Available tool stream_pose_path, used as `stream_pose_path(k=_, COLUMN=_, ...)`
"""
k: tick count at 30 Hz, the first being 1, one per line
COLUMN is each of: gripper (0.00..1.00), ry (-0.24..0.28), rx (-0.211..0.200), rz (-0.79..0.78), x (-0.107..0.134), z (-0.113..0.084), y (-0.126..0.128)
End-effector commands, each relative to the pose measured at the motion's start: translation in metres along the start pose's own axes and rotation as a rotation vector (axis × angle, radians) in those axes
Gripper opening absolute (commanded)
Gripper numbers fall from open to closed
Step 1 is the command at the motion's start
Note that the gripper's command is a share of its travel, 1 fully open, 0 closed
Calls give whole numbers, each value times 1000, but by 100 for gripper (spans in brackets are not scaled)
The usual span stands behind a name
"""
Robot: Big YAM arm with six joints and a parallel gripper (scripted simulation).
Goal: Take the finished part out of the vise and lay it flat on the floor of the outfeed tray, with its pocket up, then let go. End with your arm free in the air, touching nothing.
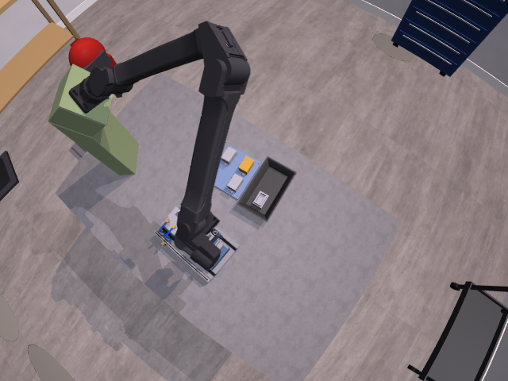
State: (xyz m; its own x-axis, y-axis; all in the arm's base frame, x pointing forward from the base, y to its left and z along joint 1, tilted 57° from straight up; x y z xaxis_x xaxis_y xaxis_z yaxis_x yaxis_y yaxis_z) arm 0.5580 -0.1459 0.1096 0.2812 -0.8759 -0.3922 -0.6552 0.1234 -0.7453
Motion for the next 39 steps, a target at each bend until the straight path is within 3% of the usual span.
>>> stream_pose_path(k=1, gripper=64, ry=13, rx=9, rz=-5, x=4, z=-11, y=-6)
stream_pose_path(k=11, gripper=64, ry=-2, rx=-6, rz=3, x=1, z=5, y=-1)
stream_pose_path(k=20, gripper=64, ry=-2, rx=5, rz=-4, x=-1, z=16, y=-5)
stream_pose_path(k=22, gripper=64, ry=-2, rx=5, rz=-4, x=-1, z=16, y=-5)
stream_pose_path(k=23, gripper=64, ry=17, rx=29, rz=-7, x=3, z=1, y=-12)
stream_pose_path(k=25, gripper=64, ry=-3, rx=4, rz=-4, x=-1, z=22, y=-4)
stream_pose_path(k=39, gripper=64, ry=-2, rx=4, rz=-2, x=-1, z=44, y=-3)
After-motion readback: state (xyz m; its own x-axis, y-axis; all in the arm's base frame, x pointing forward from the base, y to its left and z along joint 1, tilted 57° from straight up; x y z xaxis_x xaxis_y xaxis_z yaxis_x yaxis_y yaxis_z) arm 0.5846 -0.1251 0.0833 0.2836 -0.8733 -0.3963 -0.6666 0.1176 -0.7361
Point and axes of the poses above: the point where the finger pads meet when closed, its own z axis out along the fingers, its own y axis across the jaws, x = y × z, the point moved 5 cm from there along -z, back along the fingers, and after that the axes turned 14 degrees about -z, right-handed, at the moved point
